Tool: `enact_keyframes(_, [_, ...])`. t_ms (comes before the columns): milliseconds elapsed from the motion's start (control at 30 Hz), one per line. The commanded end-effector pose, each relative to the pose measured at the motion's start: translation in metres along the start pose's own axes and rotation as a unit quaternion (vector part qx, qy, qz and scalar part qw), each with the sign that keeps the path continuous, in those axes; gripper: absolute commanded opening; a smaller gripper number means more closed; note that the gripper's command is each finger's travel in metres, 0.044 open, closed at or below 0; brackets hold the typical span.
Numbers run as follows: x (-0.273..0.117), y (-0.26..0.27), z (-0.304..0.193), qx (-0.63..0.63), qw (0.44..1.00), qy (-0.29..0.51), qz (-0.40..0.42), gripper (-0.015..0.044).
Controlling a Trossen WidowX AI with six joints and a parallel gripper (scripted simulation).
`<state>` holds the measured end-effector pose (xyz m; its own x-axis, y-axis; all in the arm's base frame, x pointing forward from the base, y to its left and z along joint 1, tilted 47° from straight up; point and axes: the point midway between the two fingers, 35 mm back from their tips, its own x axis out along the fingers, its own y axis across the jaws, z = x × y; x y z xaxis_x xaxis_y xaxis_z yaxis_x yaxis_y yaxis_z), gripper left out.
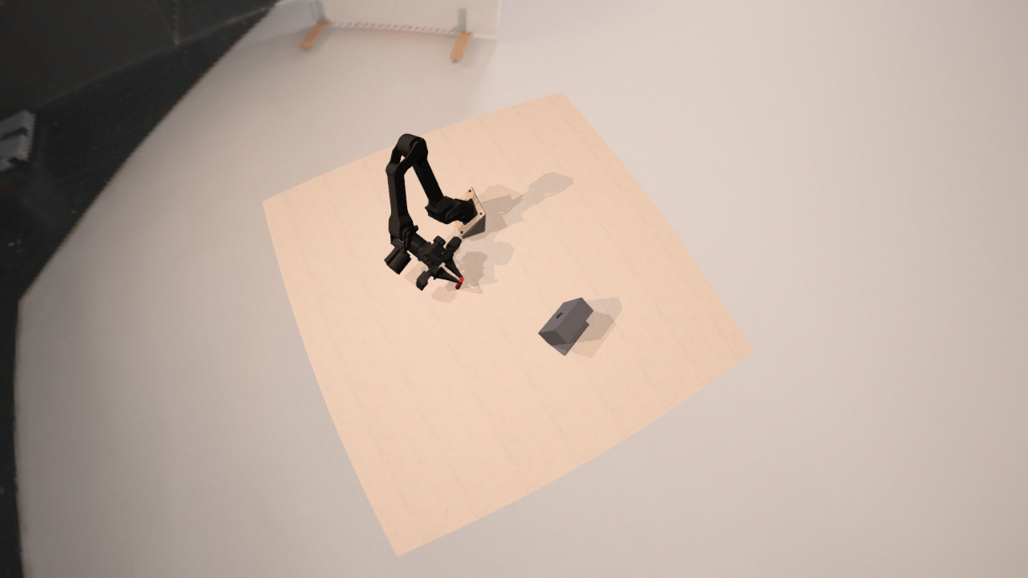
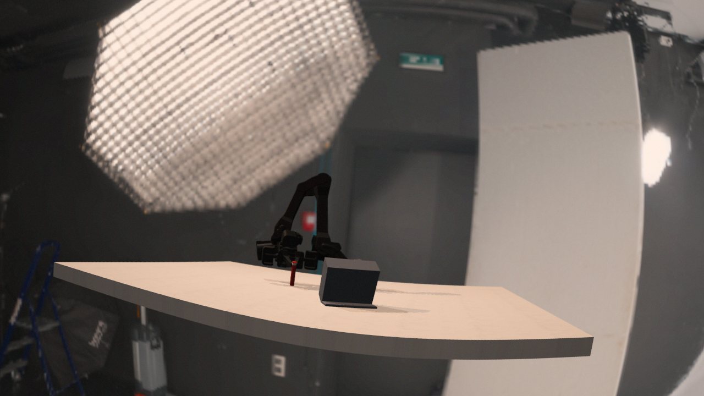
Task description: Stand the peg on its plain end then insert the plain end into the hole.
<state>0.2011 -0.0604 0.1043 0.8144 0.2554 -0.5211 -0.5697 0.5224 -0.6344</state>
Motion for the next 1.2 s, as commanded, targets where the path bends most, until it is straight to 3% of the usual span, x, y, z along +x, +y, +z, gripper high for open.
enact_keyframes(0, [-0.0025, -0.0016, -0.0004, -0.001, 1.0, -0.019, -0.001, 0.0049])
enact_keyframes(1167, [-0.0072, -0.0007, -0.0075, 0.001, 1.0, -0.025, -0.002, 0.0049])
